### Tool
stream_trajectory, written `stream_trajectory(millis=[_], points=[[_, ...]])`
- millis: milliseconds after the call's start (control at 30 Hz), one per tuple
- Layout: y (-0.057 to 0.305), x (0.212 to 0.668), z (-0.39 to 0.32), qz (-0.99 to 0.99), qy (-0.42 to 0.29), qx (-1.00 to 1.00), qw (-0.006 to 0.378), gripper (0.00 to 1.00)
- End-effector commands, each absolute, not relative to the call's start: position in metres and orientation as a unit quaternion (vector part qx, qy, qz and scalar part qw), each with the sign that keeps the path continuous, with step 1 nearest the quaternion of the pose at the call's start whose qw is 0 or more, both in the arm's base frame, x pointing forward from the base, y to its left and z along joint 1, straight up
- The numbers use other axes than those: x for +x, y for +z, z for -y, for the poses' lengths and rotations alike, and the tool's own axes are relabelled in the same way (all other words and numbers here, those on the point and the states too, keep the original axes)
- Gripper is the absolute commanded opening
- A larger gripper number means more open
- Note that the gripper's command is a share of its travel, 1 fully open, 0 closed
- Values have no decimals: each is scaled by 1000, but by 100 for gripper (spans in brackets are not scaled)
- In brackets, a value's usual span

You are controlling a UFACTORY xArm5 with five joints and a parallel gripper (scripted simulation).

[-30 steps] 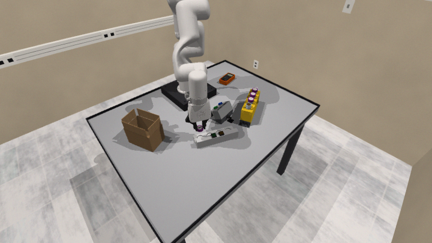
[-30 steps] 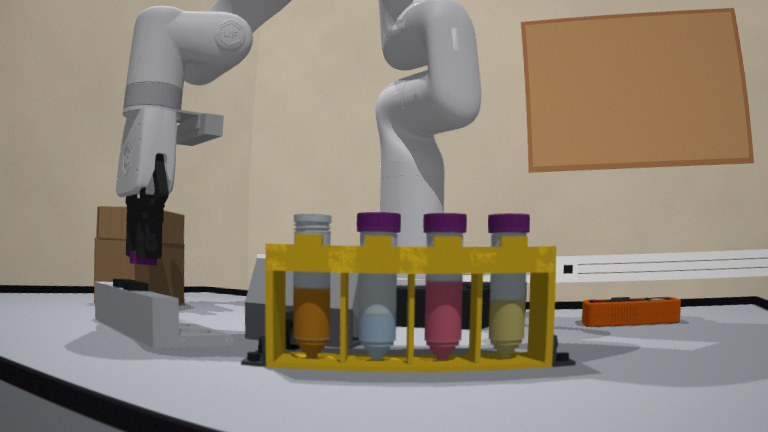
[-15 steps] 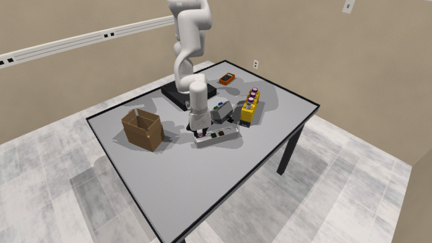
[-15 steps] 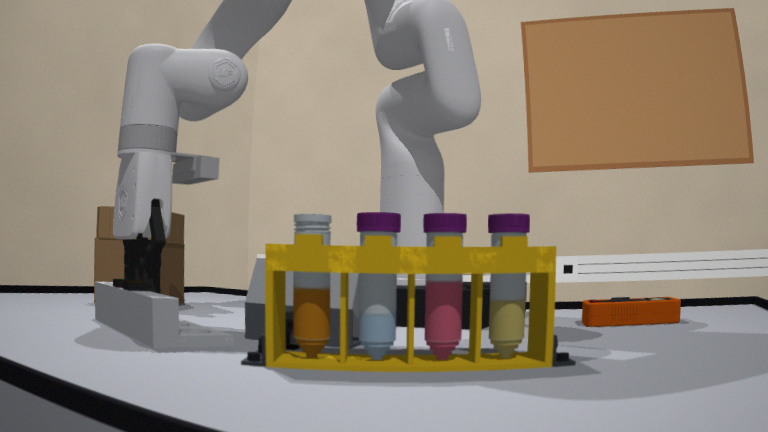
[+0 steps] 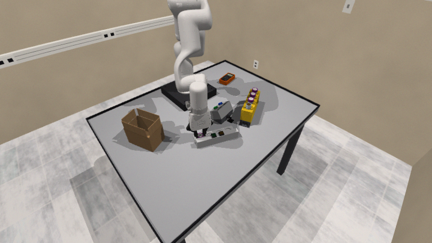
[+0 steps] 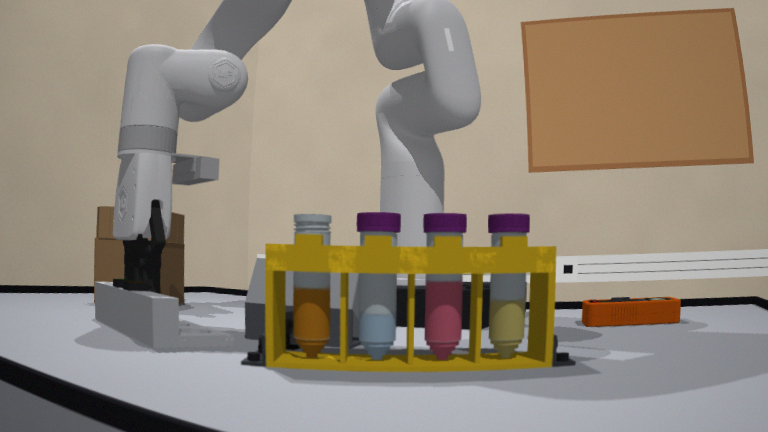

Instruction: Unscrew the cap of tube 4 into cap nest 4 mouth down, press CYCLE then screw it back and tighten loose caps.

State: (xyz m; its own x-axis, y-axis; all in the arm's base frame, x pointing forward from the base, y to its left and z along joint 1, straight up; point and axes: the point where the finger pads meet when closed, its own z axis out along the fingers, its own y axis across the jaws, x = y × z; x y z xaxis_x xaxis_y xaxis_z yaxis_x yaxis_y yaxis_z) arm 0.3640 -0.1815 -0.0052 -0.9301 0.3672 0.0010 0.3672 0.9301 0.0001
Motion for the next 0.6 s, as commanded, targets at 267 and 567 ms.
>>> stream_trajectory(millis=[267,567], points=[[-8,365,182,982,-2,-187,-2,0],[-12,365,182,982,-2,-187,-2,0]])
